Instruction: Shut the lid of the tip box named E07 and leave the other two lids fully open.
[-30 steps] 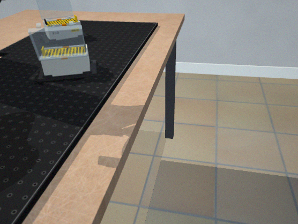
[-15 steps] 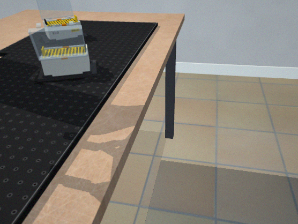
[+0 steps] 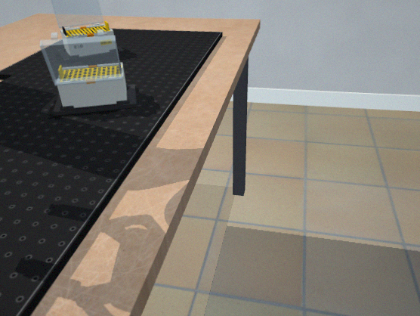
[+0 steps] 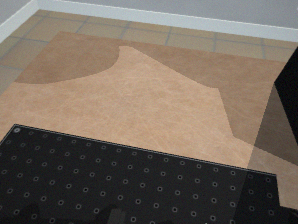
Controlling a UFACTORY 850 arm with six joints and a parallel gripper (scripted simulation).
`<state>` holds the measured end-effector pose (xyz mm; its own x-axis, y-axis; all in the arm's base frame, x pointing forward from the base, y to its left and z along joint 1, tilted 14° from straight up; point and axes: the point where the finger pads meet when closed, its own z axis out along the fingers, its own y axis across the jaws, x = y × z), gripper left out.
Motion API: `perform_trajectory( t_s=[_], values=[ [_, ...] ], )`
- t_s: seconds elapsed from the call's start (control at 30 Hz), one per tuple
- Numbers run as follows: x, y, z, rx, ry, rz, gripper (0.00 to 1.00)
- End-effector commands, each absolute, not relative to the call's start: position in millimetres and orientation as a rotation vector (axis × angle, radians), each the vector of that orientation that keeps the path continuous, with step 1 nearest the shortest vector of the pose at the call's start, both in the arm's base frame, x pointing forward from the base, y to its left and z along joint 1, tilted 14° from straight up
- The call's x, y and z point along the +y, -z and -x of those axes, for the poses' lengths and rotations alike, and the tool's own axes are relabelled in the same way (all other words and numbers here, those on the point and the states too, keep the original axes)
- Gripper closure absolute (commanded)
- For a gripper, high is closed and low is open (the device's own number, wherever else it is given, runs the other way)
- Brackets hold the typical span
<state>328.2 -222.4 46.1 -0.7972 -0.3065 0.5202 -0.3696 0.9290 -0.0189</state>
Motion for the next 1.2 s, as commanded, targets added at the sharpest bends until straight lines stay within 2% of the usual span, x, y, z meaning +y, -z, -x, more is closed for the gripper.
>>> perform_trajectory(
  t_s=[0.0,1.17],
  values=[
    [-226,-46,-328,-2.559,-0.164,-0.483,0.00],
    [-318,-13,-214,-2.455,0.480,0.682,0.00]
  ],
)
